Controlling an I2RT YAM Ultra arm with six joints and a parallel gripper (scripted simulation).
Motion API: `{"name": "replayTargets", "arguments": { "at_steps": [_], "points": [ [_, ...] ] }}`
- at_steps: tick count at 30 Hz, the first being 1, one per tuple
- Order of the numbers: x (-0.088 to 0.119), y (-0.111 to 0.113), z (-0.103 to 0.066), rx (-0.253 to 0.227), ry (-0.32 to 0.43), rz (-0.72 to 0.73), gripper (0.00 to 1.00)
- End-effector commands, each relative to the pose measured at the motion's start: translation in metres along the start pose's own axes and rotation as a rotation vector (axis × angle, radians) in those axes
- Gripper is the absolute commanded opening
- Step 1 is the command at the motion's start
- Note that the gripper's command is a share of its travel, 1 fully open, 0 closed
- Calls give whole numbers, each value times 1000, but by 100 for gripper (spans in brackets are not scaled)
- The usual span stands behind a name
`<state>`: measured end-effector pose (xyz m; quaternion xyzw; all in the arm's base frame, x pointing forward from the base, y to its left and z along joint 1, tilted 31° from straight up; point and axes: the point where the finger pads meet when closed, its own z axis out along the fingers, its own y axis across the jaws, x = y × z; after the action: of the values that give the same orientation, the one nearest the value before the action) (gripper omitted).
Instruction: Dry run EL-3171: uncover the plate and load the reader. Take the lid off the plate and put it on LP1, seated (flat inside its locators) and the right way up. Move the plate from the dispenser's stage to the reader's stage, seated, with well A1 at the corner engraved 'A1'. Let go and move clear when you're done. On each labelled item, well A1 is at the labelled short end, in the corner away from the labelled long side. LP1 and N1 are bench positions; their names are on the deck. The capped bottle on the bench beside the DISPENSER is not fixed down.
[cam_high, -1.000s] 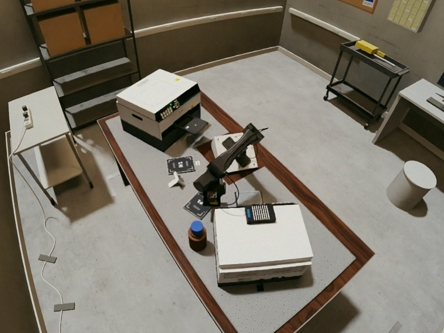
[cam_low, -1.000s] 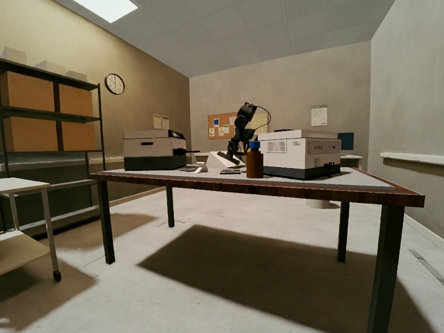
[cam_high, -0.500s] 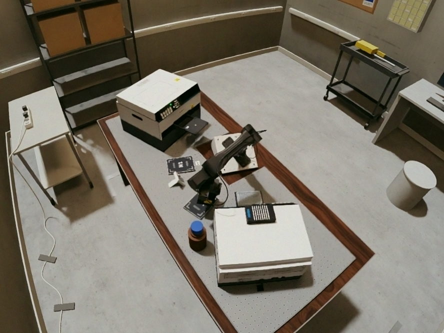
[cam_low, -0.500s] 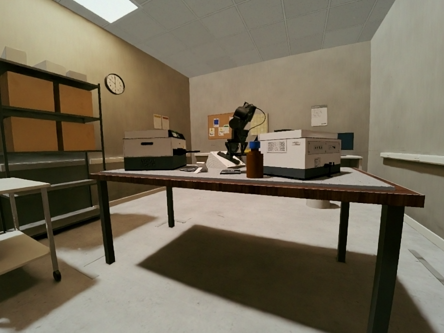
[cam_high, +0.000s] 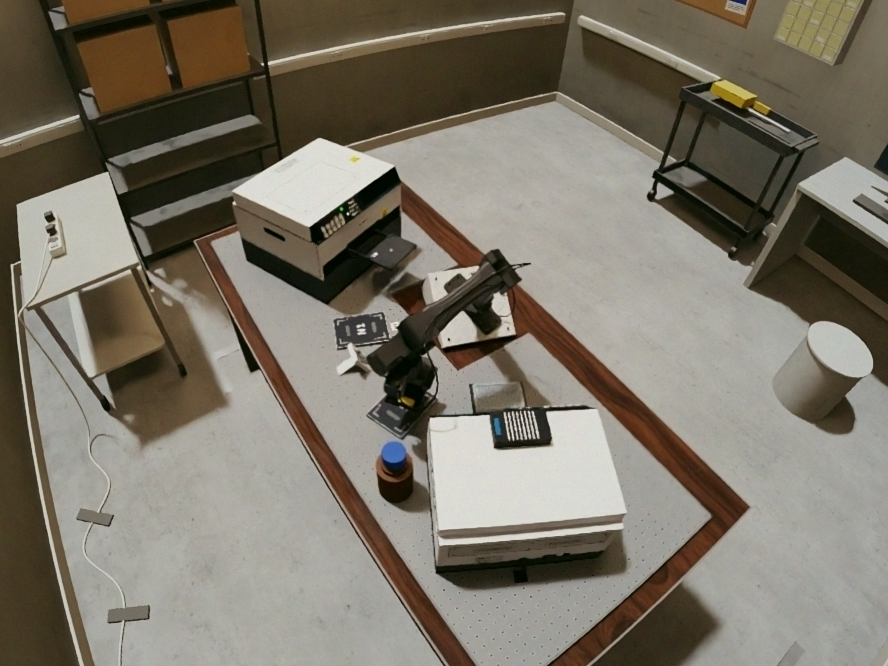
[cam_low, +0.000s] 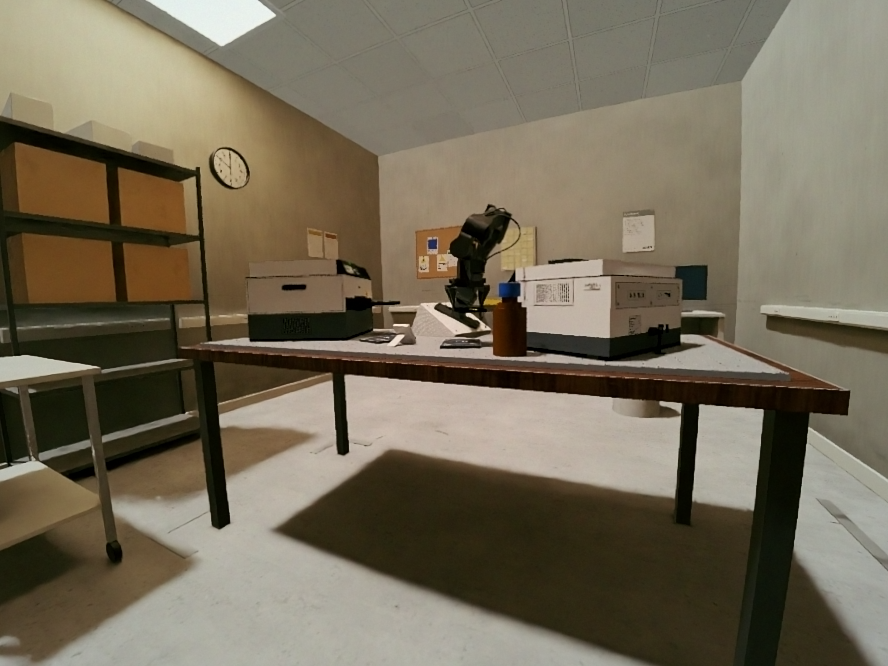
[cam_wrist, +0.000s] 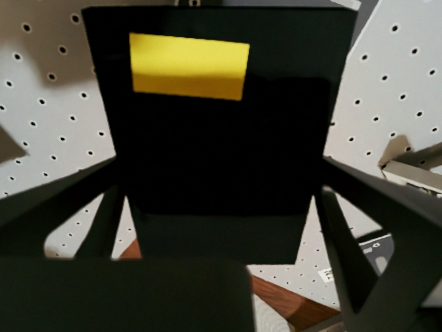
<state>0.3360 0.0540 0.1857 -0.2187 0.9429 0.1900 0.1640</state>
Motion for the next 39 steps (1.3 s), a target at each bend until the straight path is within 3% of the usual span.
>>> {"name": "replayTargets", "arguments": {
  "at_steps": [1, 4, 6, 9, 10, 12, 16, 24, 39],
  "points": [
    [-5, -3, -13, 15, -60, 50, 85],
    [-6, -6, -14, 15, -68, 95, 85],
    [-4, -16, -4, -1, -42, 160, 85],
    [-4, -19, -4, -1, -45, 182, 85],
    [-8, -18, -16, 16, -81, 172, 85],
    [-8, -27, -10, 8, -69, 203, 85],
    [-9, -25, -15, 11, -84, 243, 85],
    [0, -23, -8, -6, -68, 349, 85],
    [-7, -25, -15, 6, -92, 327, 85]
  ]
}}
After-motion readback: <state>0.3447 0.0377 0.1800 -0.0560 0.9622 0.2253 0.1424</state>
